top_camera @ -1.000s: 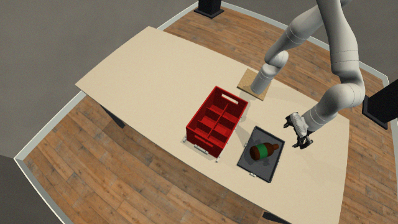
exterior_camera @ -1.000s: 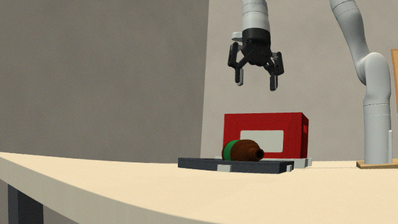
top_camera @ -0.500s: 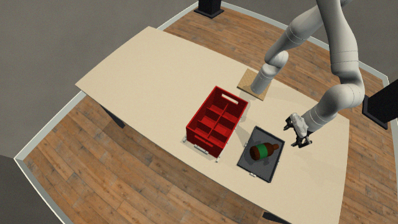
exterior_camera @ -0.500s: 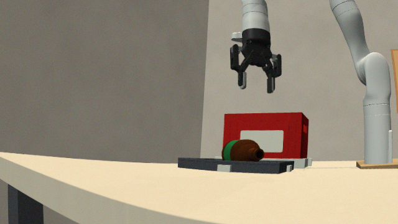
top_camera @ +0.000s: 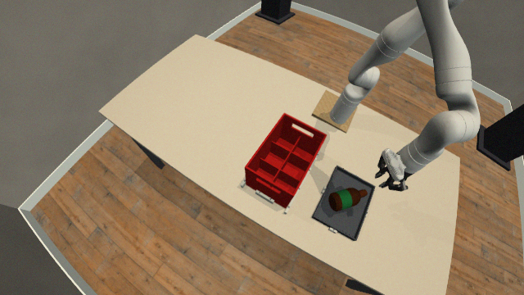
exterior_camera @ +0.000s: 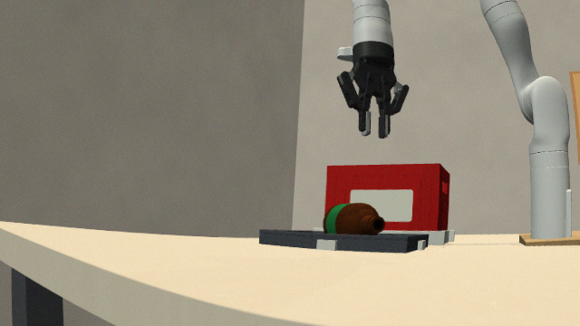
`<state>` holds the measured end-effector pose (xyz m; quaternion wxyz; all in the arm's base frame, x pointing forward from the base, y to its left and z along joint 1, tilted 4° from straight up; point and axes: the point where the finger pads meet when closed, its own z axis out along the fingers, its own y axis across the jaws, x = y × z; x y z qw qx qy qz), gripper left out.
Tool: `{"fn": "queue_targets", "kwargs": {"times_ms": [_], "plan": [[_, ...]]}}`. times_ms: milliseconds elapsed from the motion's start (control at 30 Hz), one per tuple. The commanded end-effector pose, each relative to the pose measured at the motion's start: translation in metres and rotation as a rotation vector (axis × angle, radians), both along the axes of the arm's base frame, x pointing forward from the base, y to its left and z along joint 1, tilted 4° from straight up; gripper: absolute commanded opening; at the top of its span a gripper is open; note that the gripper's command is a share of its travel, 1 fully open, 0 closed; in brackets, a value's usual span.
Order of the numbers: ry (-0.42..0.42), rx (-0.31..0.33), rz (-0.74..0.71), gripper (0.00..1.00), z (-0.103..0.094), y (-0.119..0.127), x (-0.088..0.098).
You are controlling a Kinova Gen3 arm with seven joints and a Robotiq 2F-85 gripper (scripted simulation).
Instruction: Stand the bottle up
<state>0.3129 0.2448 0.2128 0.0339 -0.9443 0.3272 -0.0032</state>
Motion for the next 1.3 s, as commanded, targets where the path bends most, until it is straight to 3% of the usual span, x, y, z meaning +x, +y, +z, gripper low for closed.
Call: {"fn": "queue_targets", "kwargs": {"times_ms": [0, 700, 733, 1267], "plan": [[-0.001, 0.001, 0.0, 0.0, 0.0006, 0.0002, 0.0003], [-0.001, 0.001, 0.0, 0.0, 0.0006, 0.0002, 0.0003], [-0.001, 0.001, 0.0, 0.64, 0.0006, 0.0002, 0.0003], [-0.001, 0.001, 0.0, 0.64, 0.0006, 0.0002, 0.0003]]}}
